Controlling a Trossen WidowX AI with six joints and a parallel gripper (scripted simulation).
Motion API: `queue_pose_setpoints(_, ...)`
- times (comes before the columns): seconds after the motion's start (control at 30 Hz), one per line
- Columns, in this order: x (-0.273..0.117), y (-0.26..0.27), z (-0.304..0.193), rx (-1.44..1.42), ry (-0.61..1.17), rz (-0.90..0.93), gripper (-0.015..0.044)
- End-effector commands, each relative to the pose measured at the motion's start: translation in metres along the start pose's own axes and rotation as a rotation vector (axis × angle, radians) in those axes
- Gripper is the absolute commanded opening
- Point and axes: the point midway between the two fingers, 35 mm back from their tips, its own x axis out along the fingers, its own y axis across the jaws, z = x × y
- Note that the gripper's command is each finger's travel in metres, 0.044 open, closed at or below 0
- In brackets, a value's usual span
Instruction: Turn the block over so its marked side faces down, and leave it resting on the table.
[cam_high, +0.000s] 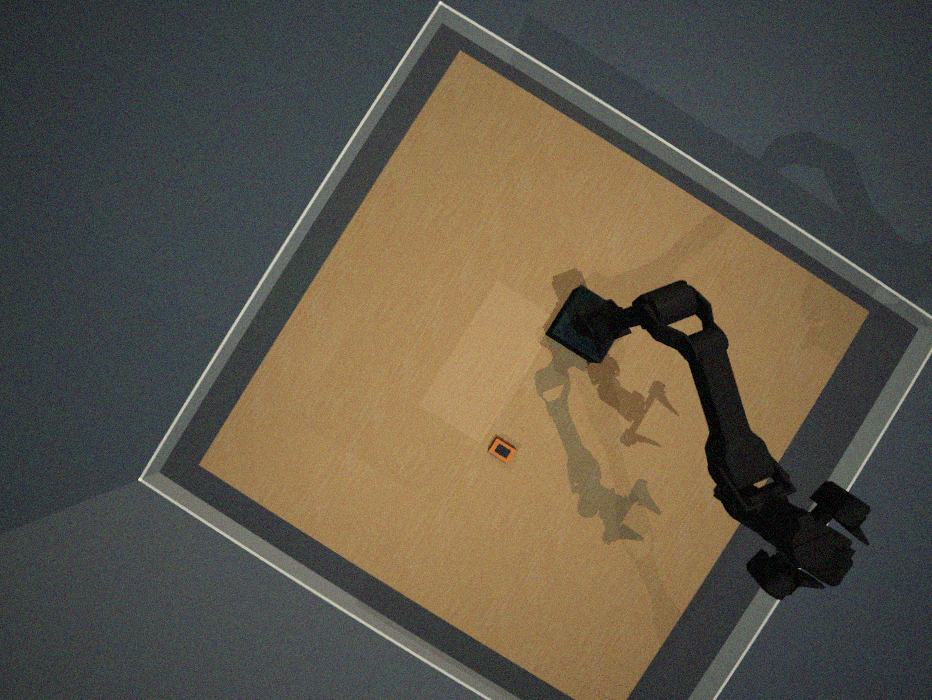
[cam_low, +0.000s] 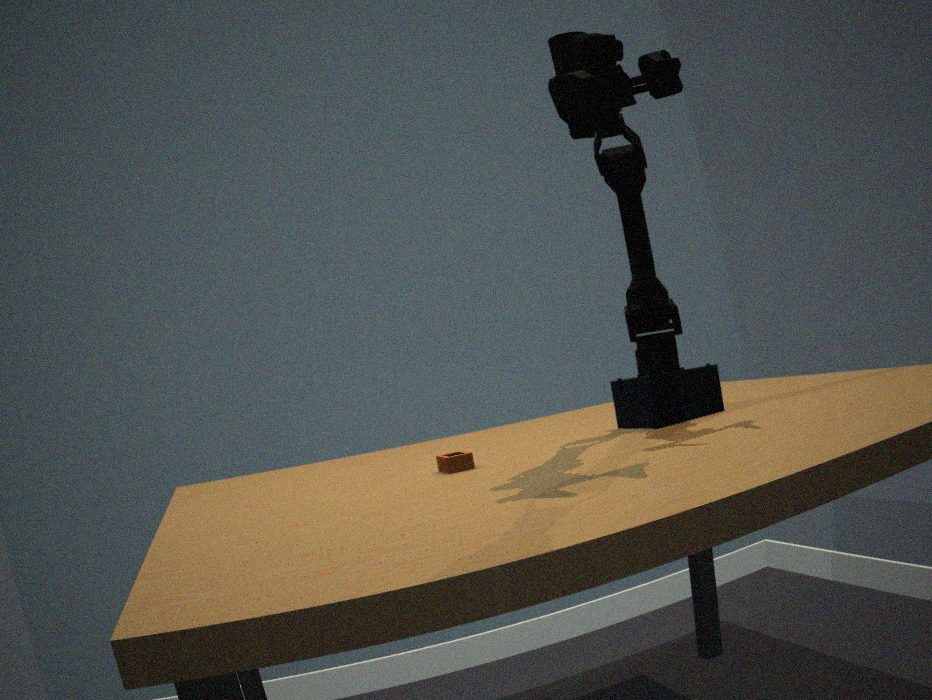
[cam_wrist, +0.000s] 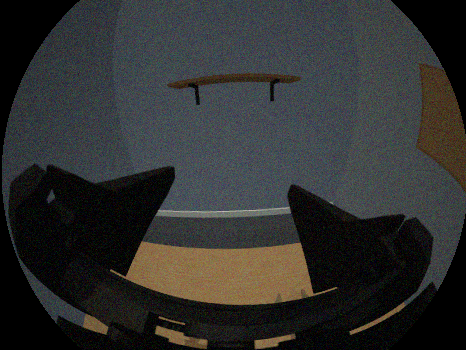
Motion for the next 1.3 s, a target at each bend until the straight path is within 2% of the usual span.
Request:
queue_pose_setpoints(0.0,-0.012,-0.070,-0.030,0.089,0.092,-0.196,0.0440)
queue_pose_setpoints(0.3,-0.078,-0.192,-0.100,0.290,0.289,-0.571,0.0440)
queue_pose_setpoints(0.63,-0.197,-0.277,-0.191,0.564,0.532,-0.936,0.0440)
queue_pose_setpoints(0.83,-0.279,-0.294,-0.246,0.760,0.690,-1.112,0.0440)
queue_pose_setpoints(1.1,-0.378,-0.277,-0.309,1.024,0.946,-1.260,0.0440)
queue_pose_setpoints(1.17,-0.390,-0.272,-0.316,1.061,0.986,-1.267,0.0440)
queue_pose_setpoints(1.27,-0.384,-0.274,-0.316,1.066,0.991,-1.267,0.0440)
